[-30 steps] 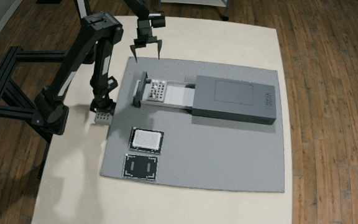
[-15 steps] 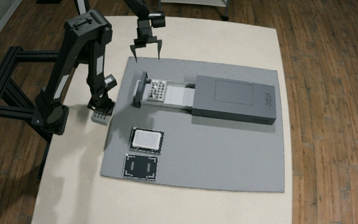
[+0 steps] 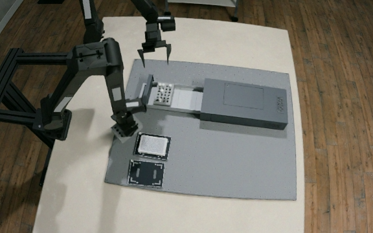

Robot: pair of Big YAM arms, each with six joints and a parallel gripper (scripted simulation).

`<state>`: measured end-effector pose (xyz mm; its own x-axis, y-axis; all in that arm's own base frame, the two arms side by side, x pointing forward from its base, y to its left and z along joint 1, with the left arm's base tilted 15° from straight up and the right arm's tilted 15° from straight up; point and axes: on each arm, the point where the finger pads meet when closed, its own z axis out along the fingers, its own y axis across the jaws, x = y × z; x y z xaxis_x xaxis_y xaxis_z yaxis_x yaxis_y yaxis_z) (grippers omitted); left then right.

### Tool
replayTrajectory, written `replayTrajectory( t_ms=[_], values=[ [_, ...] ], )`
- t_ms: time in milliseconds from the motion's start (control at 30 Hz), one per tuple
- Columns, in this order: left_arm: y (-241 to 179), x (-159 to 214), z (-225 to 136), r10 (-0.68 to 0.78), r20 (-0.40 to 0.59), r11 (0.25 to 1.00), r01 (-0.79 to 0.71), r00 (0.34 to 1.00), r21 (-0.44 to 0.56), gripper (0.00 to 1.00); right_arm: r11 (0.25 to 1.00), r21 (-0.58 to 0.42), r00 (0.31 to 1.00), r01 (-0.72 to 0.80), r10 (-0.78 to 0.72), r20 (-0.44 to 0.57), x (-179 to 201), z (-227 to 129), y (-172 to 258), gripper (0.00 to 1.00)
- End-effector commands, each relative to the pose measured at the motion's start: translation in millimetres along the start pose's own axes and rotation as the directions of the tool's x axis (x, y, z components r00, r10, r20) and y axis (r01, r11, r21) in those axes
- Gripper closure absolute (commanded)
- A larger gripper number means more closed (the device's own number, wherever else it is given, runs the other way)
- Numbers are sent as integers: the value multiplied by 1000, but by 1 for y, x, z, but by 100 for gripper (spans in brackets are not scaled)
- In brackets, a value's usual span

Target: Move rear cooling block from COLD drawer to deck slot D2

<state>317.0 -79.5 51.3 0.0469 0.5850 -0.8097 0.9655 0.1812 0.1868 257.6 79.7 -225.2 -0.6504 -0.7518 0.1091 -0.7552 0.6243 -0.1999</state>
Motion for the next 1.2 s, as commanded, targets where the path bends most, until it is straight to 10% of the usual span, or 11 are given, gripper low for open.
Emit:
replayTrajectory(
  t_ms=[0,700,1167],
  values=[
    [24,4,42,75,41,995,-77,996,69,0,975,-11,975,-221,222,34,-10,-9,-51,16],
    [-23,50,206,126,179,922,-182,976,341,0,679,-1,677,-734,733,72,57,6,-210,16],
    [-35,61,215,110,180,916,-170,978,363,0,680,0,679,-733,731,70,56,21,-209,16]
  ],
)
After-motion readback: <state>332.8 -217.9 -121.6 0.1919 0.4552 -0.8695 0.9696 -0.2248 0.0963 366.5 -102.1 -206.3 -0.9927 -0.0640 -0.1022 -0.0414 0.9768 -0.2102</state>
